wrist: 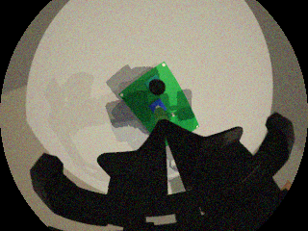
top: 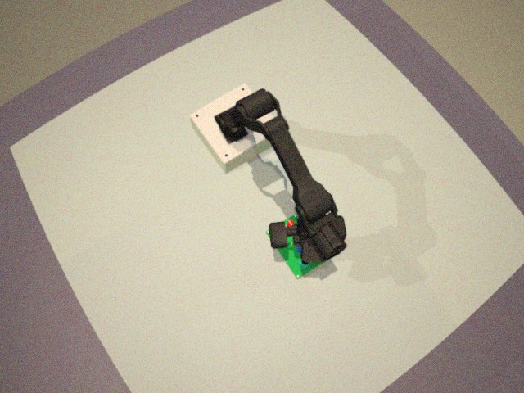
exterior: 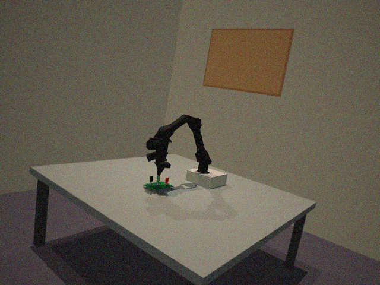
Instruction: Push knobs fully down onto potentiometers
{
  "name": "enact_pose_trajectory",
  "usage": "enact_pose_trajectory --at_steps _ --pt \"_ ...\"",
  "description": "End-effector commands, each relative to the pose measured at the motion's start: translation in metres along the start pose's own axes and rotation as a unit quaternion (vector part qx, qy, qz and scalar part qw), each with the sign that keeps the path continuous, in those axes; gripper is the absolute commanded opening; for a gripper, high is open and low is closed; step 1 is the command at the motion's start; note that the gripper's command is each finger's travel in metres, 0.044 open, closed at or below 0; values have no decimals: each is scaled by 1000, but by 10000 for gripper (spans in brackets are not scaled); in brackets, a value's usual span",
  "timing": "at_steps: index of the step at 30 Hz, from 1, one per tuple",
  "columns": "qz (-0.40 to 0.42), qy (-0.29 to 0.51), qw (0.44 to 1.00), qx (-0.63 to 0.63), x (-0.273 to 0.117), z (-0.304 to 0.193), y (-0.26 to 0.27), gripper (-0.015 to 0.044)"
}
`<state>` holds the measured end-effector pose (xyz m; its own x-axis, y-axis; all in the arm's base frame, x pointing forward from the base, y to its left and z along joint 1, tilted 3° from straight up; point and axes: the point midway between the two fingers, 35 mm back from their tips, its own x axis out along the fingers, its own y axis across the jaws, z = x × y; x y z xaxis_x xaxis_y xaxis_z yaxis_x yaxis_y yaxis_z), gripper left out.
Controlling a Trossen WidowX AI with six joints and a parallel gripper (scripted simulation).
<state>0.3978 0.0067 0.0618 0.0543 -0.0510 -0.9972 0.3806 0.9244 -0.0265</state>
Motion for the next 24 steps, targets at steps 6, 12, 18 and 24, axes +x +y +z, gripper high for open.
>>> enact_pose_trajectory --at_steps 6,12,18,24 --pt "-1 2 1000 1 4 -1 0 0" --pt "-1 2 1000 1 6 -1 0 0" --pt "-1 2 1000 1 5 -1 0 0" --pt "-1 2 1000 1 4 -1 0 0"
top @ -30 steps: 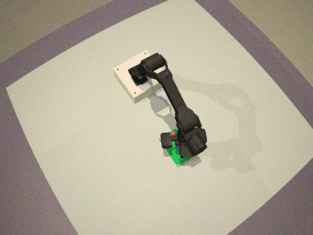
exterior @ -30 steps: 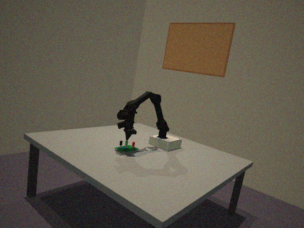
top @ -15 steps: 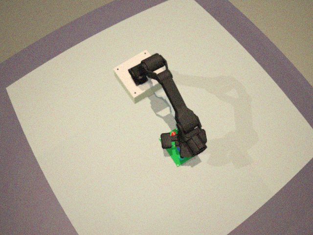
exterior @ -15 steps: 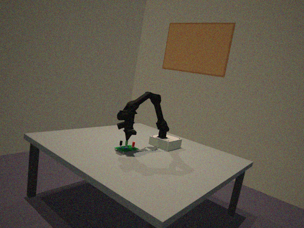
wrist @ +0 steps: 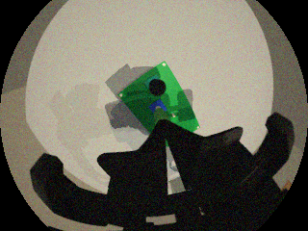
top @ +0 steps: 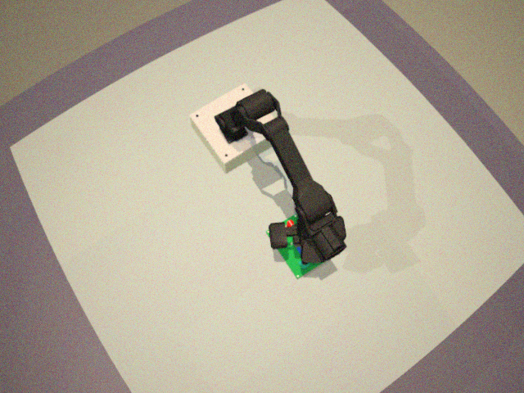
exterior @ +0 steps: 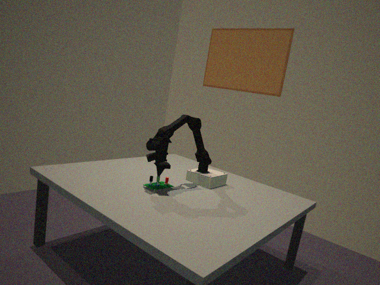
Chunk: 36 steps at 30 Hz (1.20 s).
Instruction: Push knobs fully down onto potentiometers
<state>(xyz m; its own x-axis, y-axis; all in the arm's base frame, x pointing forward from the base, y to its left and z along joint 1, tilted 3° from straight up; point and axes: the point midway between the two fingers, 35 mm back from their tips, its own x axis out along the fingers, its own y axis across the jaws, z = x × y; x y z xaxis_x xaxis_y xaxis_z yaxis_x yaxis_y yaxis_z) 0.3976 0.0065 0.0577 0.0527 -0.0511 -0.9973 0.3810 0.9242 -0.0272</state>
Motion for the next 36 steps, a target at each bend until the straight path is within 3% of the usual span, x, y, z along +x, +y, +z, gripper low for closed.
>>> enact_pose_trajectory --at_steps 1,36 --pt "0 2 1000 0 0 -1 0 0" --pt "-1 2 1000 0 10 -1 0 0"
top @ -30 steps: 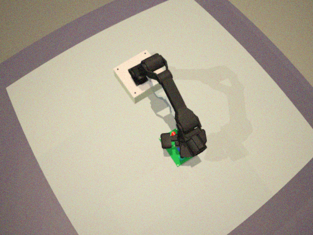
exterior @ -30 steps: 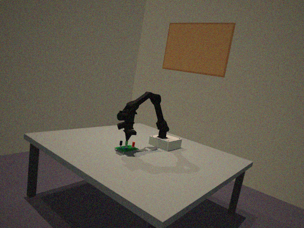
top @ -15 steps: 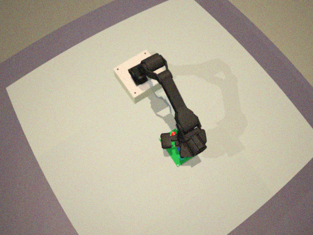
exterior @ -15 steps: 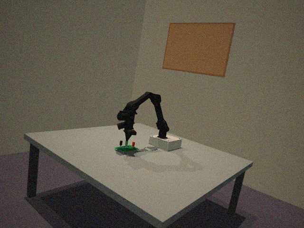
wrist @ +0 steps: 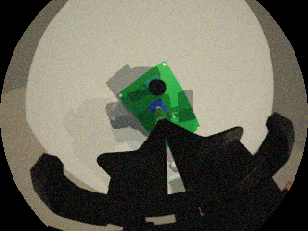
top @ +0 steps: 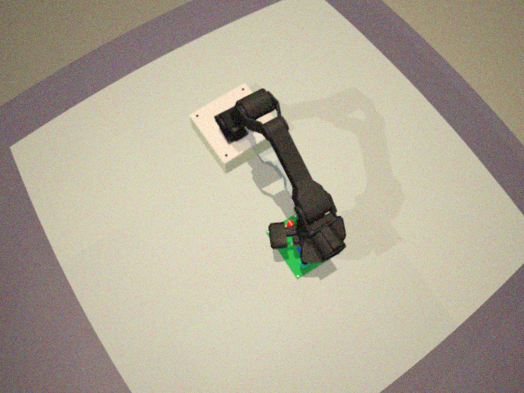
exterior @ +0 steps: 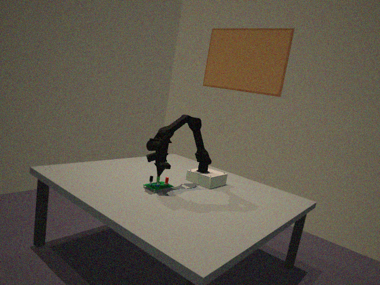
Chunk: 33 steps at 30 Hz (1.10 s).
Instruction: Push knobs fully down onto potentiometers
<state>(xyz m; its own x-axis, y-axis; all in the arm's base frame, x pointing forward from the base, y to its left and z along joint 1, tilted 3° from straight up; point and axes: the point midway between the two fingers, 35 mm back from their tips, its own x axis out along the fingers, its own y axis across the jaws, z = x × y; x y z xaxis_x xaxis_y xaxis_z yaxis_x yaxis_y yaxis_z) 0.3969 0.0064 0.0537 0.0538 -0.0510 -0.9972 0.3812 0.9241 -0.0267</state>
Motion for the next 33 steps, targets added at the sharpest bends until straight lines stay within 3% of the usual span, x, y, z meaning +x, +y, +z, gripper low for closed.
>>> enact_pose_trajectory --at_steps 1,33 --pt "-1 2 1000 0 6 0 0 0" --pt "-1 2 1000 0 16 0 0 0"
